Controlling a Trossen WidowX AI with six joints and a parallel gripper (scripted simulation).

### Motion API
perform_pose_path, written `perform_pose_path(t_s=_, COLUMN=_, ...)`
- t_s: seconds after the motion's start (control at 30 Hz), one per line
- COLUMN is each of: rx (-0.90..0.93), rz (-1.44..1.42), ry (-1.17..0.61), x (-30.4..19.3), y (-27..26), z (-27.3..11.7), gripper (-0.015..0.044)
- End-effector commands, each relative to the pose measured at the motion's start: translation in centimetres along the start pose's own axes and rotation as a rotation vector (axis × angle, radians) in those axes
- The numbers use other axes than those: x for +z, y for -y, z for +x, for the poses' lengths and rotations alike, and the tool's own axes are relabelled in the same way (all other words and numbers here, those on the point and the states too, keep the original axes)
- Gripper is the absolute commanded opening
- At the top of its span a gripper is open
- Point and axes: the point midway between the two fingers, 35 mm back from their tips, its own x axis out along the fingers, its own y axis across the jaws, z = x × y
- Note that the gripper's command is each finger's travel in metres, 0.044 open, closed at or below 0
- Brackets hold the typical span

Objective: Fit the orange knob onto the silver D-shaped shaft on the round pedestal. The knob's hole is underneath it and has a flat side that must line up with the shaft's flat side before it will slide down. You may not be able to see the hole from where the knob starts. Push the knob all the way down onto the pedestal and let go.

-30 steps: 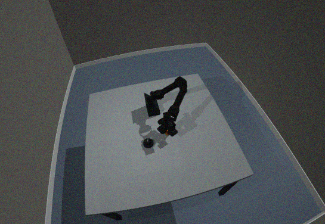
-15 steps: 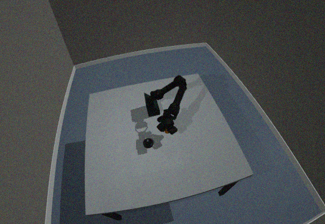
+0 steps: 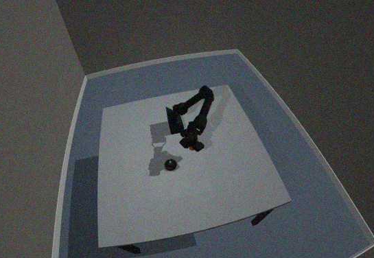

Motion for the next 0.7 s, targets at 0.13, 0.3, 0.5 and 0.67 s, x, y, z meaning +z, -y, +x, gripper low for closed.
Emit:
perform_pose_path(t_s=0.13, rx=0.000, rz=0.001, ry=-0.004, x=0.2, y=-0.1, z=-2.5, gripper=0.0000)
perform_pose_path(t_s=0.3, rx=-0.001, rz=0.004, ry=-0.011, x=0.1, y=0.0, z=-3.9, gripper=0.0000)
perform_pose_path(t_s=0.5, rx=-0.001, rz=0.004, ry=-0.010, x=1.1, y=0.0, z=-3.8, gripper=0.0000)
perform_pose_path(t_s=0.67, rx=-0.001, rz=0.004, ry=-0.009, x=2.6, y=-0.1, z=-3.4, gripper=0.0000)
